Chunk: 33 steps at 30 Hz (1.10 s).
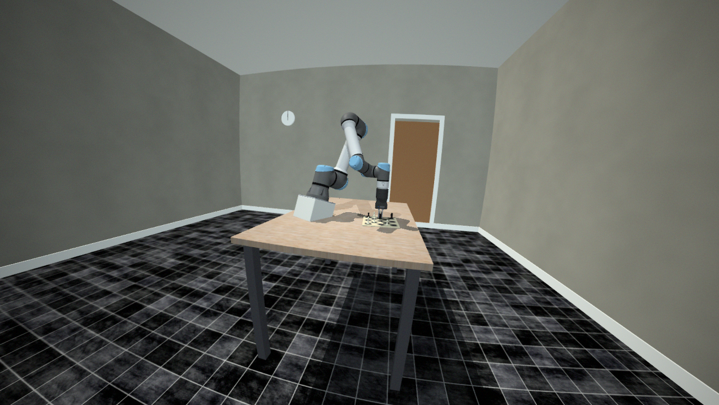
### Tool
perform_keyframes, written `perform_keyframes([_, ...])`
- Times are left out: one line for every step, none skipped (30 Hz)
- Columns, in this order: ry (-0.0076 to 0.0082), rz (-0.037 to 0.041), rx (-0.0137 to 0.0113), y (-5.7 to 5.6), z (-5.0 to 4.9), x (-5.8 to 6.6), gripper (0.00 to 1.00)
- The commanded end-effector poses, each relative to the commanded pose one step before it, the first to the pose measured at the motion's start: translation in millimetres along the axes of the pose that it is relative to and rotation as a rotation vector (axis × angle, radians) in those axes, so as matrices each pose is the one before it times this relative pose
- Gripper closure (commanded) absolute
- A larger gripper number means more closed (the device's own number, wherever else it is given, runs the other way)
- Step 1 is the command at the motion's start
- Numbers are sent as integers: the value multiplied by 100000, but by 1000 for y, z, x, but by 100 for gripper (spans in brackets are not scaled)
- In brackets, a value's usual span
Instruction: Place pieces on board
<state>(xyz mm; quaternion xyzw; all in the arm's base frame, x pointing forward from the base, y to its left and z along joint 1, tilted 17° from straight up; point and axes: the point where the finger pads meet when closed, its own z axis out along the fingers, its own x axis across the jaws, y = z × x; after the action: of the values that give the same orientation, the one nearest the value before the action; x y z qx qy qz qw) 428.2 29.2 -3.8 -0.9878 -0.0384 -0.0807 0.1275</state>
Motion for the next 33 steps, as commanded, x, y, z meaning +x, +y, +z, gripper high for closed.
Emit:
perform_keyframes([105,-19,-55,172,448,363,100])
perform_keyframes([0,0,0,1,285,1,100])
perform_keyframes([0,0,0,1,311,1,100])
perform_keyframes([0,0,0,0,0,0,100])
perform_keyframes([0,0,0,0,0,0,100])
perform_keyframes([0,0,0,0,330,0,100])
perform_keyframes([0,0,0,0,339,0,100])
perform_keyframes([0,0,0,0,339,0,100])
perform_keyframes([0,0,0,0,330,-1,100])
perform_keyframes([0,0,0,-1,311,-1,100])
perform_keyframes([0,0,0,-1,285,-1,100])
perform_keyframes([0,0,0,-1,251,-1,100])
perform_keyframes([0,0,0,-1,212,-1,100])
perform_keyframes([0,0,0,-1,170,-1,100])
perform_keyframes([0,0,0,-1,127,-1,100])
perform_keyframes([0,0,0,0,85,-1,100])
perform_keyframes([0,0,0,0,48,0,100])
perform_keyframes([0,0,0,0,19,0,100])
perform_keyframes([0,0,0,0,3,0,100])
perform_keyframes([0,0,0,0,0,0,100])
perform_keyframes([0,0,0,0,0,0,100])
perform_keyframes([0,0,0,0,0,0,100])
perform_keyframes([0,0,0,0,0,0,100])
perform_keyframes([0,0,0,0,0,0,100])
perform_keyframes([0,0,0,0,0,0,100])
perform_keyframes([0,0,0,0,0,0,100])
perform_keyframes([0,0,0,0,0,0,100])
perform_keyframes([0,0,0,0,0,0,100])
perform_keyframes([0,0,0,0,0,0,100])
perform_keyframes([0,0,0,0,0,0,100])
perform_keyframes([0,0,0,0,0,0,100])
perform_keyframes([0,0,0,0,0,0,100])
perform_keyframes([0,0,0,0,0,0,100])
